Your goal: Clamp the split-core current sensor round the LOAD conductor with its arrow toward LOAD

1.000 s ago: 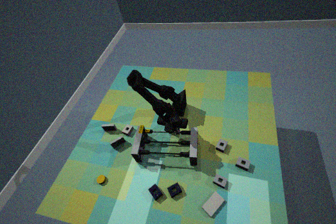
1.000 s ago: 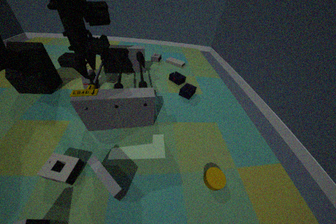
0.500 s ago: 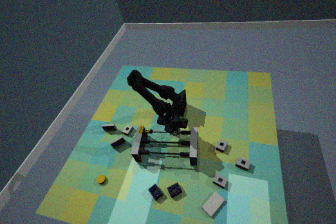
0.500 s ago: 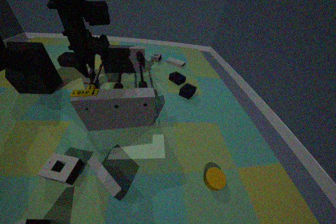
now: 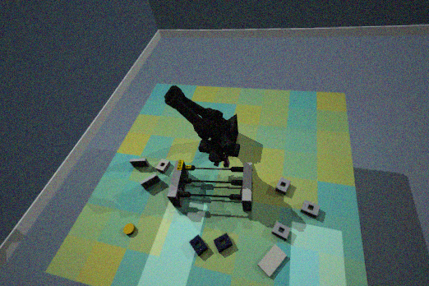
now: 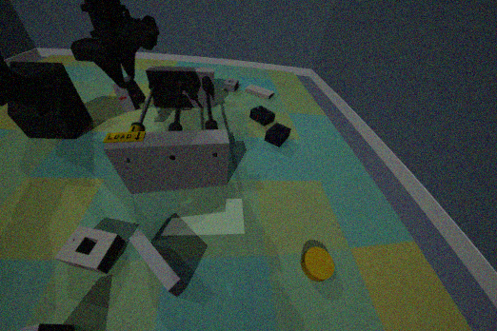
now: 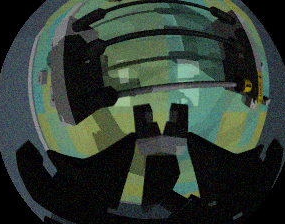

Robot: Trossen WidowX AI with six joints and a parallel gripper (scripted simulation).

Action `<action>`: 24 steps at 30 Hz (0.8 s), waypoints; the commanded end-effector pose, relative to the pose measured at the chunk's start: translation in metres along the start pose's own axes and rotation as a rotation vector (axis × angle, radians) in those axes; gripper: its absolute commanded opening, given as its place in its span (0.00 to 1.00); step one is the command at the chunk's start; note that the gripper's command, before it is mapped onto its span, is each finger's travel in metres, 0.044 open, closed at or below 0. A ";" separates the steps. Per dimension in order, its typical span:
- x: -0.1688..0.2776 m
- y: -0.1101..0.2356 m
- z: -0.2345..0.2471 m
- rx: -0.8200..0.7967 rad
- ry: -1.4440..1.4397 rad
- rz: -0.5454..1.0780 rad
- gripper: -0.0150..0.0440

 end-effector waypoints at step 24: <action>-0.005 0.052 -0.003 -0.002 0.394 -0.006 0.25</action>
Point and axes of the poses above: the point midway between the two fingers, 35 mm back from their tips, its own y axis back along the fingers, its own z axis across the jaws, x = y × z, the point moved 10 cm from there along y, back along the fingers, and after that the axes turned 3 degrees about y, right-handed, at the moved point
